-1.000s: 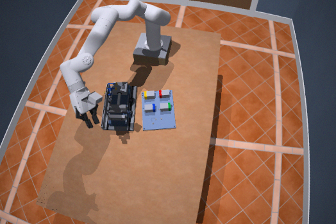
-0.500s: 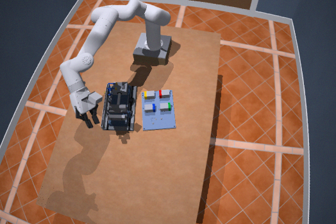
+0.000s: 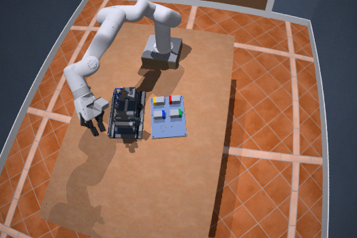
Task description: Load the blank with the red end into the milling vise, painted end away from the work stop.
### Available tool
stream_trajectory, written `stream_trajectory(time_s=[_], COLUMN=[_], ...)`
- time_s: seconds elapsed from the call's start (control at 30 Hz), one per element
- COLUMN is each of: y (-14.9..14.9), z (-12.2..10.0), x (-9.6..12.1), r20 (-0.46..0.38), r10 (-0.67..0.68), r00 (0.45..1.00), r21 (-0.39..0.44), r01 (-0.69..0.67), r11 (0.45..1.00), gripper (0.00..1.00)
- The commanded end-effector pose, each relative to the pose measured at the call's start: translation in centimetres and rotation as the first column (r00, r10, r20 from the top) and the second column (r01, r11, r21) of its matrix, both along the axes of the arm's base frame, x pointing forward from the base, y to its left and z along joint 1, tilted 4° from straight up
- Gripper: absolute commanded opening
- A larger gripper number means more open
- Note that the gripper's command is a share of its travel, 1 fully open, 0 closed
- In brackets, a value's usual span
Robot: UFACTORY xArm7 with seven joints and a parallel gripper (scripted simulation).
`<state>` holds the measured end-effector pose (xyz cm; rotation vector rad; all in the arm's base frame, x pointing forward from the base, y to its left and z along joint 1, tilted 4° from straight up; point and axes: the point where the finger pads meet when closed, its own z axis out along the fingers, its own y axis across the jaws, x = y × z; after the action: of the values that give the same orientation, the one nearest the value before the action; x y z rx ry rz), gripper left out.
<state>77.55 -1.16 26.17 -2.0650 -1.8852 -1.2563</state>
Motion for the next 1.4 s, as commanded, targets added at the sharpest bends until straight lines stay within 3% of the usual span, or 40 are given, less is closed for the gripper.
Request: stream_trajectory(time_s=[0.0,0.4,0.43,0.97,1.3,1.37], y=[0.0,0.0,0.0,0.0,1.5,1.5], z=[0.4,0.4,0.4,0.4,0.0,0.0], x=[0.1,0.1,0.1,0.1,-3.3,-3.3], r20=[0.006,0.006,0.006,0.006,-0.115,-0.115], r10=[0.000,0.000,0.000,0.000,0.097,0.097], r00=[1.000,1.000,1.000,1.000,0.989,0.989], r21=[-0.001,-0.001,-0.001,-0.001,-0.163,-0.163], r01=[0.000,0.000,0.000,0.000,-0.115,-0.115], r11=[1.000,1.000,1.000,1.000,0.980,0.980], gripper=[0.40,0.40,1.00,1.00,1.00,1.00])
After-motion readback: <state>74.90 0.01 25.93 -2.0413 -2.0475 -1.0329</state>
